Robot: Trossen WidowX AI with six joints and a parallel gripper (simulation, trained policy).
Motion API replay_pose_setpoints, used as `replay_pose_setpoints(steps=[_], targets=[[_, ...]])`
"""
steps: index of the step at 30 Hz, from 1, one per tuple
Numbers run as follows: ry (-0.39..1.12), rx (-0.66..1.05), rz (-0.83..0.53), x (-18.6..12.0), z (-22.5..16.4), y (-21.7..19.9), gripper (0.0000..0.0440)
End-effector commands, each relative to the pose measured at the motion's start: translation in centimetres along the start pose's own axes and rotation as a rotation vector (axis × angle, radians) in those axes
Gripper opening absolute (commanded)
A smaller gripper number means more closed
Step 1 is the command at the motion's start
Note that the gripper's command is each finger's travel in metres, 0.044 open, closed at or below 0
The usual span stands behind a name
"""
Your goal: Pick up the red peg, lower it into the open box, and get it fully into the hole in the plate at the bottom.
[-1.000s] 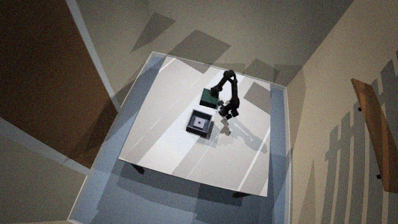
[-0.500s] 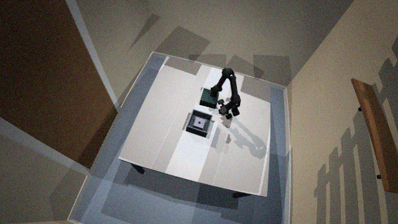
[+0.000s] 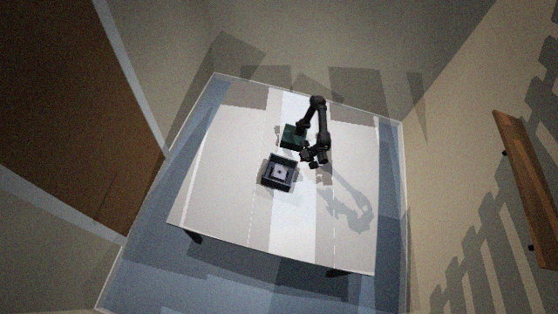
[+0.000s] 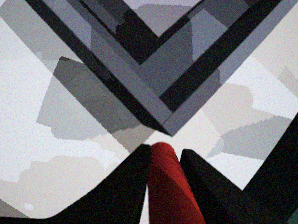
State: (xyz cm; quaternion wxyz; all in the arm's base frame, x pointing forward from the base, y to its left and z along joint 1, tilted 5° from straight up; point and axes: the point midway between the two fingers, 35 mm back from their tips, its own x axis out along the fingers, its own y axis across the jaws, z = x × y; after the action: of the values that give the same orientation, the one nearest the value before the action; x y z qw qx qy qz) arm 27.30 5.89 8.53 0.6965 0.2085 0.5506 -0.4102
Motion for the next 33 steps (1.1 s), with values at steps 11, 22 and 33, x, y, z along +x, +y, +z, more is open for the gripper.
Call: replay_pose_setpoints(steps=[11, 22, 33], targets=[[-0.016, 0.081, 0.001, 2.4, 6.6, 0.1, 0.0], [0.017, 0.065, 0.024, 5.7, 10.9, 0.1, 0.0], [0.088, -0.028, 0.058, 9.9, 11.6, 0.7, 0.0078]])
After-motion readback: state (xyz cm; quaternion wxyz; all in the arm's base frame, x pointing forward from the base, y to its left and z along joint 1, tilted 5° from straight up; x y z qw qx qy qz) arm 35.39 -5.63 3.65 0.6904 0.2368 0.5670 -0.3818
